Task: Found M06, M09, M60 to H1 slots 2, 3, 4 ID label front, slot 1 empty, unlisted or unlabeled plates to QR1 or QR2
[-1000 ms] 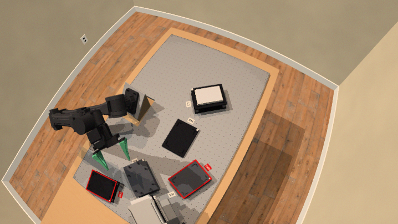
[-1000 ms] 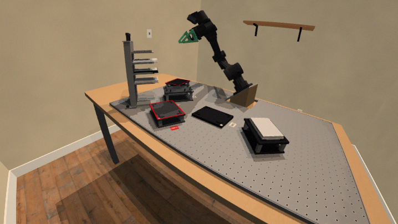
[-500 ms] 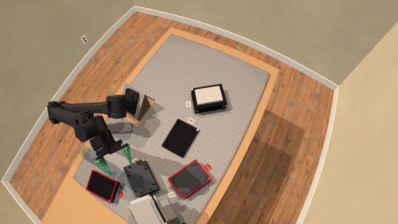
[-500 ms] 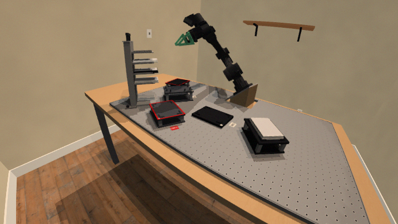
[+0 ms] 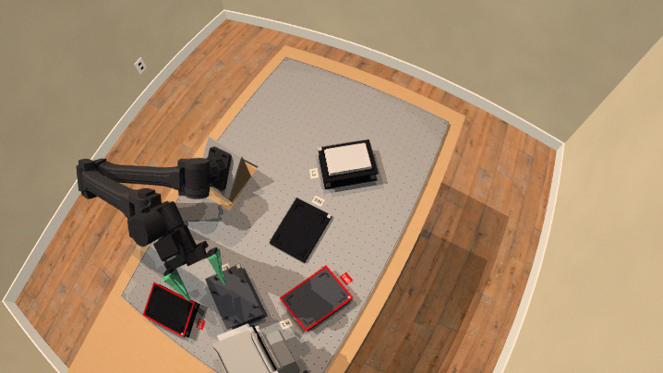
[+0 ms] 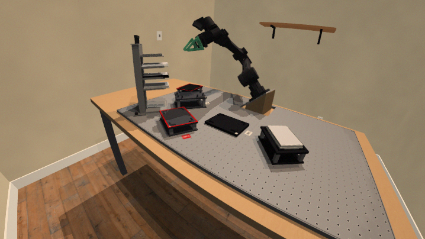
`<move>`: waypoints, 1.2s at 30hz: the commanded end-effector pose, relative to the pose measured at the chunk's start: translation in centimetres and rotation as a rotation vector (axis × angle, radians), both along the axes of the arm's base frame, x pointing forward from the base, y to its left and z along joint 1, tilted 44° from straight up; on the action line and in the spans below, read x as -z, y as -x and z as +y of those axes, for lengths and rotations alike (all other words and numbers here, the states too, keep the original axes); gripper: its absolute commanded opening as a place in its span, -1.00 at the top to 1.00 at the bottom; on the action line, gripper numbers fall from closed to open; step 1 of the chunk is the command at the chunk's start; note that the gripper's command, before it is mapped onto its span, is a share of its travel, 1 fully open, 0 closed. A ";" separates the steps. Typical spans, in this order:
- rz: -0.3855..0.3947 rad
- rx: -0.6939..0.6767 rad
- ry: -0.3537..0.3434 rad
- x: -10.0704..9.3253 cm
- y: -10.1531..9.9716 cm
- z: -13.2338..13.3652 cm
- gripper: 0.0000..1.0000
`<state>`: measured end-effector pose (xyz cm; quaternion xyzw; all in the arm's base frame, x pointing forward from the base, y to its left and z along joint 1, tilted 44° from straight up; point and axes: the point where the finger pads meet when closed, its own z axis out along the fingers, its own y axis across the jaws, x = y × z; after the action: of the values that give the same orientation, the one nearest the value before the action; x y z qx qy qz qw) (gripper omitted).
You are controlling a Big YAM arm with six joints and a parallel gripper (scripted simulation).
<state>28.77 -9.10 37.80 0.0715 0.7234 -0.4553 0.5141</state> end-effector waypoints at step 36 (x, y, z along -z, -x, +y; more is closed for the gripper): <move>-0.028 0.007 0.006 -0.9 -2.7 -3.6 -1.00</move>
<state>31.39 -12.59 37.02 0.0712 0.7233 -0.4583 0.5117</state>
